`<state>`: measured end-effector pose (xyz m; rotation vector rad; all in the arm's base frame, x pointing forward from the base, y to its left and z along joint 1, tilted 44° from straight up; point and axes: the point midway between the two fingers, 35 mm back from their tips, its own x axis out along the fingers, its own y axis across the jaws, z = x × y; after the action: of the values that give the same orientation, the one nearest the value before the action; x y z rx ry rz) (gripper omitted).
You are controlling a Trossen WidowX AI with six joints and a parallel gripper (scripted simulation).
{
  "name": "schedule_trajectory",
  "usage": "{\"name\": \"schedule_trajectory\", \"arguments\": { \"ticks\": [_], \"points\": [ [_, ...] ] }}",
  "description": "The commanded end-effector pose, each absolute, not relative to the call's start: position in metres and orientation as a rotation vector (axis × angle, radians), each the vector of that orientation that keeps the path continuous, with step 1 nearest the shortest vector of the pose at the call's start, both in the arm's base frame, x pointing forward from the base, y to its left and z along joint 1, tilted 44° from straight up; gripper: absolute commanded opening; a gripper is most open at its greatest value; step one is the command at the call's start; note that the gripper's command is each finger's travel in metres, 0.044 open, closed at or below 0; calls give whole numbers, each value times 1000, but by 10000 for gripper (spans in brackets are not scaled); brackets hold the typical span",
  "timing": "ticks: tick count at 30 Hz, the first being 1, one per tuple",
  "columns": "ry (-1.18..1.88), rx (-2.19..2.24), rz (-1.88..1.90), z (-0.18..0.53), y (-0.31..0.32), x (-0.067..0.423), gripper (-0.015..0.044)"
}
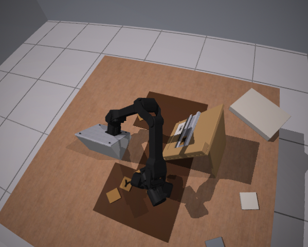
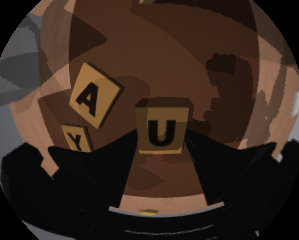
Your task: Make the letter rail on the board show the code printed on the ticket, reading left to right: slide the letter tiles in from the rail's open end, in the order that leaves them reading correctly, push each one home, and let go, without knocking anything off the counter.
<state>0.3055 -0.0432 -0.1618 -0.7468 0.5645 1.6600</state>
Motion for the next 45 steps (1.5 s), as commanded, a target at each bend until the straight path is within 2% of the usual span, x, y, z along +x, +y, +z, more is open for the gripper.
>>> {"name": "schedule_trajectory", "arguments": {
  "ticks": [1,10,45],
  "points": [
    [566,-742,1656,-162,-43,305,227],
    [566,-742,1656,-157,-48,306,0],
    [567,-742,1656,-142,-60,307,0]
  ]
}}
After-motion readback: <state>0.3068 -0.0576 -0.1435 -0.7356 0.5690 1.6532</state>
